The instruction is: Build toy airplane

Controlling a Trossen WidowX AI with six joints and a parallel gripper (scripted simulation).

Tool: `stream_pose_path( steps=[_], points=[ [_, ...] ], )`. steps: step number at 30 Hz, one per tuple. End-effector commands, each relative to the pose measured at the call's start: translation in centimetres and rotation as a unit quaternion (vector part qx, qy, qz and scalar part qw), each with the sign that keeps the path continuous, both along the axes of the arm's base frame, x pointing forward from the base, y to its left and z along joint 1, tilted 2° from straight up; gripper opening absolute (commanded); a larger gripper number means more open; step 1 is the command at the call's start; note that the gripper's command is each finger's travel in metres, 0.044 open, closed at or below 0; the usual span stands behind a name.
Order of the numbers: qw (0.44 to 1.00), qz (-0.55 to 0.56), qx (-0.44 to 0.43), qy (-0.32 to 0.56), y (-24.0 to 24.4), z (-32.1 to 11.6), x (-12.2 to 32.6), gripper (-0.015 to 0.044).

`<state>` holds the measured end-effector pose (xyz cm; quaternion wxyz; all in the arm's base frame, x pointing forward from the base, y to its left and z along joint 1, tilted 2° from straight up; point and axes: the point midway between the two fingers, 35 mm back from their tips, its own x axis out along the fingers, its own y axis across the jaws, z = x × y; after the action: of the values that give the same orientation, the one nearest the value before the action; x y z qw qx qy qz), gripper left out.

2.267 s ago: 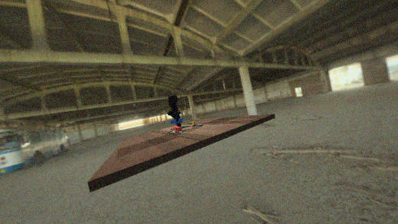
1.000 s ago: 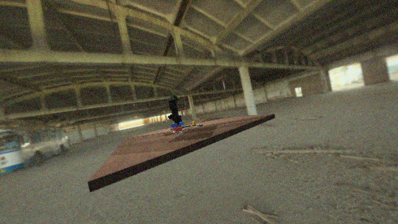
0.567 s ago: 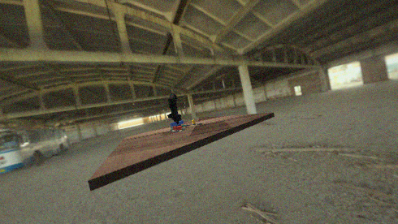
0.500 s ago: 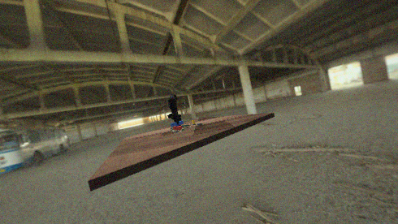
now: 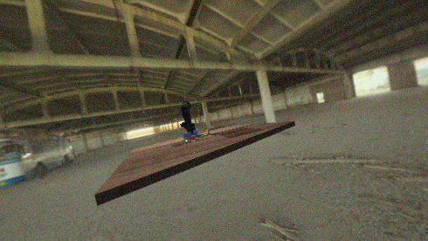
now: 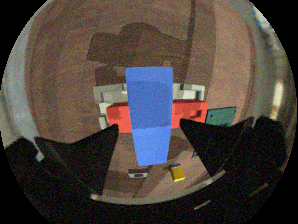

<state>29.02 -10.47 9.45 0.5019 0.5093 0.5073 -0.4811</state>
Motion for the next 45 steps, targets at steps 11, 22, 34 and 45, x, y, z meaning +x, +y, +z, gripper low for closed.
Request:
stream_pose_path(
  steps=[11,22,34,45],
  points=[
    [1.0,-0.002,-0.002,0.001,-0.3,6.7,0.1,0.044],
    [0.993,0.116,-0.005,-0.002,-0.3,8.5,0.3,0.044],
    [0.772,0.635,-0.015,-0.019,-0.3,8.2,0.4,0.044],
    [0.752,0.659,-0.016,-0.02,-0.3,8.2,0.4,0.044]
  ],
)
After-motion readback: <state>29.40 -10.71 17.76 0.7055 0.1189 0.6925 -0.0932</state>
